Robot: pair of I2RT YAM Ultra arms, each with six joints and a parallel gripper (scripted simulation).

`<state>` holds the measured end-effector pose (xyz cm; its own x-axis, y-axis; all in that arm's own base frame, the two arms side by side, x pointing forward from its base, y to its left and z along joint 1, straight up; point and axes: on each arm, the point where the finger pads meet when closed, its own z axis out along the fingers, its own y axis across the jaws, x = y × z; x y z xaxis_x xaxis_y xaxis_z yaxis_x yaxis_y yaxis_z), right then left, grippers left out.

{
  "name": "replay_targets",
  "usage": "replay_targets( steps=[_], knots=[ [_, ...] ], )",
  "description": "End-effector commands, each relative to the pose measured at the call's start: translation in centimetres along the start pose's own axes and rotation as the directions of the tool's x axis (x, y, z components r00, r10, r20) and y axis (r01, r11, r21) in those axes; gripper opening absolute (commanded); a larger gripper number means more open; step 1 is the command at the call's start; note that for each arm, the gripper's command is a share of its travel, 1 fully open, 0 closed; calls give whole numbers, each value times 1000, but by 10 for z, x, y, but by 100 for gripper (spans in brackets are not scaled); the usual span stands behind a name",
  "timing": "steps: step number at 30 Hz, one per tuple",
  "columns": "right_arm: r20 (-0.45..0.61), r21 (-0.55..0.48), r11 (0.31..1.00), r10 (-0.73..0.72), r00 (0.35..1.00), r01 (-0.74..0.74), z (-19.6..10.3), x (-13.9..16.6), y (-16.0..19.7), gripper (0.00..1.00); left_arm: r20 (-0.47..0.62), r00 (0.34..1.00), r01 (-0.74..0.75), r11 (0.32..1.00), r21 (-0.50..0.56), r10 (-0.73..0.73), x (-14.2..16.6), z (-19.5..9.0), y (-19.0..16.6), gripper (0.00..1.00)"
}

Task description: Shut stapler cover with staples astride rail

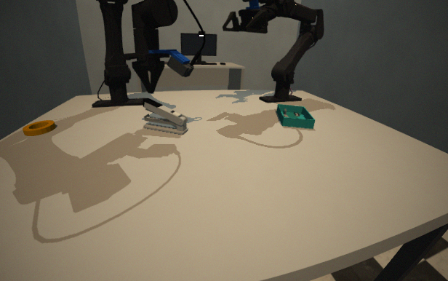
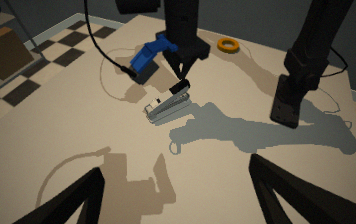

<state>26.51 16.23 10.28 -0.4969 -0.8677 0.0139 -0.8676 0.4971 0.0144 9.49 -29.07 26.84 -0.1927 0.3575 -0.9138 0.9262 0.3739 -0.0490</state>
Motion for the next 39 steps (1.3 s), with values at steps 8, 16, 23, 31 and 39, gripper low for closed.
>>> replay_targets(
  steps=[8,16,23,31,39],
  knots=[
    [29,23,1000,-5,1000,5,4,-9,-3,0,28,1000,0,1000,7,0,-9,-1,-2,100],
    [33,35,999,-5,999,4,-6,-5,-2,0,28,1000,0,1000,7,0,-9,-1,-2,100],
    [32,29,1000,-5,999,4,3,-6,-2,0,28,1000,0,1000,7,0,-9,-1,-2,100],
    [31,28,1000,-5,999,4,9,-6,-2,0,28,1000,0,1000,7,0,-9,-1,-2,100],
    [30,27,1000,-5,1000,4,13,-6,-2,0,28,1000,0,1000,7,0,-9,-1,-2,100]
  ],
)
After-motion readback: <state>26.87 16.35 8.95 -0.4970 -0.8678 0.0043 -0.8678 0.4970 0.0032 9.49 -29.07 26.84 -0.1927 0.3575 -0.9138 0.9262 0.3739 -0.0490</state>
